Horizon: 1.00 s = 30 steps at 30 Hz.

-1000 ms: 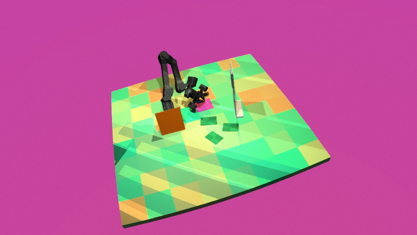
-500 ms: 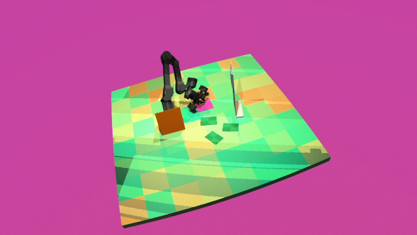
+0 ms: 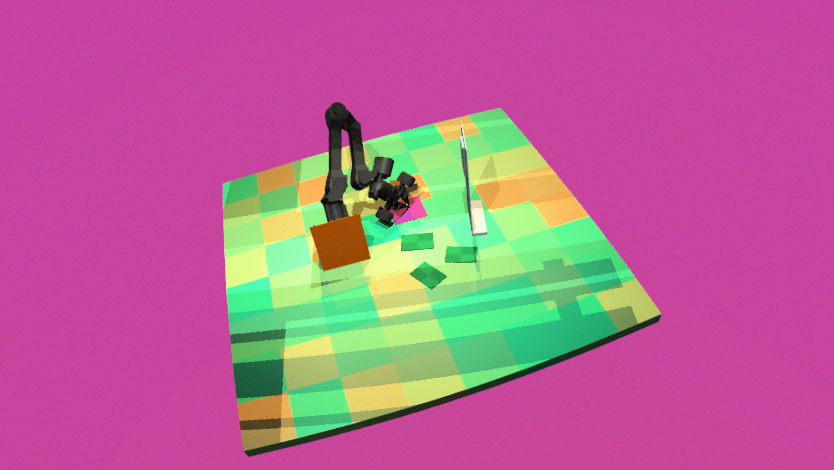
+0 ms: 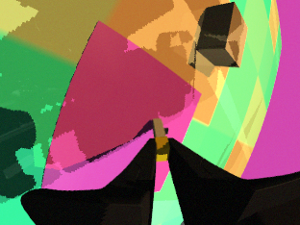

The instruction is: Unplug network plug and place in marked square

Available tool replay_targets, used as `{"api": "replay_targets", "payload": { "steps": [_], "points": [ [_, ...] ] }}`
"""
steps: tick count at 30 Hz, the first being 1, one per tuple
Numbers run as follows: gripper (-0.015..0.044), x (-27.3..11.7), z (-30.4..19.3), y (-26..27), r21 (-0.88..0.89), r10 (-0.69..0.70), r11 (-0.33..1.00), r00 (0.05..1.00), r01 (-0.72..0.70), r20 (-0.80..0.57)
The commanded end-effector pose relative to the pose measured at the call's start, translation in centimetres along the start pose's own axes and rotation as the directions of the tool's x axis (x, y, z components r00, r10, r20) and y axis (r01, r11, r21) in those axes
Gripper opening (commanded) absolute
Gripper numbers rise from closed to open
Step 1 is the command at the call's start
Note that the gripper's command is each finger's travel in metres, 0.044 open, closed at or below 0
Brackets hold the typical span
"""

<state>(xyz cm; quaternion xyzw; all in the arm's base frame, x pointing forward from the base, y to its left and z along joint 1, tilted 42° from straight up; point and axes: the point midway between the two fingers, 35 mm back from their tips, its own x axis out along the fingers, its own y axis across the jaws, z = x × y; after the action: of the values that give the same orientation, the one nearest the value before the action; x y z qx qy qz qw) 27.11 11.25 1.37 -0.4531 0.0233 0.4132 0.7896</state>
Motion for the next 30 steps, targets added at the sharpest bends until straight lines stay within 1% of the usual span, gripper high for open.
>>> {"api": "replay_targets", "payload": {
  "steps": [1, 10, 16, 30],
  "points": [
    [0.0, 0.17, -0.02, 0.13, 0.005, -0.001, 1.0, 1.0, 0.001, -0.004],
    [0.0, 0.16, 0.07, 0.12, 0.0, 0.0, 1.0, 1.0, 0.0, 0.0],
    [0.0156, 0.16, 0.07, 0.12, 0.0, 0.0, 1.0, 1.0, 0.0, 0.0],
    [0.0156, -0.44, 0.01, 0.04, 0.001, 0.001, 1.0, 1.0, -0.001, -0.002]
  ]
}}
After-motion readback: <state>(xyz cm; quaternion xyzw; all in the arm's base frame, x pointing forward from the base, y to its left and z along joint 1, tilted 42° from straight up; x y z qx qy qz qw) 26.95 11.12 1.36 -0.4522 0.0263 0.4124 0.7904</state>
